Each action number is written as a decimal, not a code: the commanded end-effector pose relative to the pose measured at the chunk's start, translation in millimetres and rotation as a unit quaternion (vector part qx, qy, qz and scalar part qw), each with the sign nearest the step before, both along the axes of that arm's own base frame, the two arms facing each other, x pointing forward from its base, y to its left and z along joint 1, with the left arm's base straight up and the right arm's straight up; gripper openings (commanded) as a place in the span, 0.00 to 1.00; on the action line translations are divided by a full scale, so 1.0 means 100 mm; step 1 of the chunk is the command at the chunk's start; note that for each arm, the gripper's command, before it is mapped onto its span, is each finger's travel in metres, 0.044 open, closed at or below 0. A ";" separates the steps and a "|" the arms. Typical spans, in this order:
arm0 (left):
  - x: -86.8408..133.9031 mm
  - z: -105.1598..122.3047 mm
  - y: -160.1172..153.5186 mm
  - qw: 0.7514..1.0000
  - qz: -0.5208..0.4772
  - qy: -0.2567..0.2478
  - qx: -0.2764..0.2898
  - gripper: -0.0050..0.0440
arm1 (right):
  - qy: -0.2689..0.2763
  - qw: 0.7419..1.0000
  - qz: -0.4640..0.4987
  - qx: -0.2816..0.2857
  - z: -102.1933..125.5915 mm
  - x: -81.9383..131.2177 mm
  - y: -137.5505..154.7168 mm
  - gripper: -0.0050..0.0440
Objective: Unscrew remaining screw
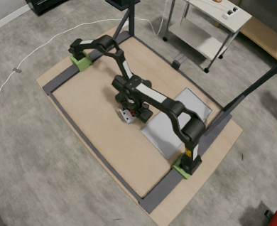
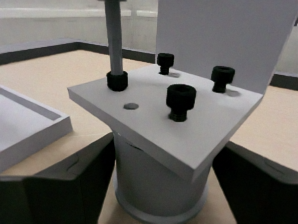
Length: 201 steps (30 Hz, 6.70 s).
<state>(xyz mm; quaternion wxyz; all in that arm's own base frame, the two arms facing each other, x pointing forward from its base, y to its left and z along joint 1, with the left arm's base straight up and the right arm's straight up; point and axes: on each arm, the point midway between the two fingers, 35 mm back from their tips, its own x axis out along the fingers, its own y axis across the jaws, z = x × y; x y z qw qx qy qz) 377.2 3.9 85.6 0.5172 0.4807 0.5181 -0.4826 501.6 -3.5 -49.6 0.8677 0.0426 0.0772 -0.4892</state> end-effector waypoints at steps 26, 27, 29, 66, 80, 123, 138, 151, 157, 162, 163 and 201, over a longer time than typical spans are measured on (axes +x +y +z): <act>0.01 0.04 0.01 0.921 0.390 -0.008 -0.005 0.37 | -0.018 1.000 -0.002 0.005 0.15 0.07 0.00 0.60; 0.01 0.04 0.01 0.912 0.409 -0.008 -0.005 0.37 | -0.018 1.000 -0.002 0.005 0.15 0.07 0.00 0.60; 0.01 0.04 0.01 0.895 0.447 -0.009 -0.006 0.37 | -0.018 1.000 -0.002 0.005 0.15 0.07 0.00 0.60; 0.01 0.06 0.01 0.523 0.852 -0.008 -0.010 0.37 | -0.018 1.000 -0.002 0.005 0.15 0.07 0.00 0.60; 0.01 0.05 0.01 0.357 0.934 -0.006 -0.010 0.37 | -0.018 1.000 -0.002 0.005 0.15 0.07 0.00 0.60; 0.01 0.01 0.00 -0.233 0.972 -0.001 -0.005 0.37 | -0.018 1.000 -0.002 0.005 0.15 0.07 0.00 0.60; 0.01 0.01 0.00 -0.267 0.964 -0.001 -0.004 0.37 | -0.018 1.000 -0.002 0.005 0.15 0.07 0.00 0.60; 0.01 0.01 0.01 -0.266 0.964 -0.001 -0.004 0.37 | -0.018 1.000 -0.002 0.005 0.15 0.07 0.00 0.60; 0.01 0.01 0.01 -0.266 0.964 -0.001 -0.004 0.37 | -0.018 1.000 -0.002 0.005 0.15 0.07 0.00 0.60; 0.03 0.08 0.01 -0.266 0.964 0.003 -0.014 0.61 | -0.018 1.000 -0.002 0.005 0.15 0.07 0.00 0.60; 0.03 0.08 0.01 -0.266 0.964 0.003 -0.014 0.61 | -0.018 1.000 -0.002 0.005 0.15 0.07 0.00 0.60; 0.01 0.09 0.01 -0.033 0.999 0.000 -0.015 0.61 | -0.018 1.000 -0.002 0.005 0.15 0.07 0.00 0.60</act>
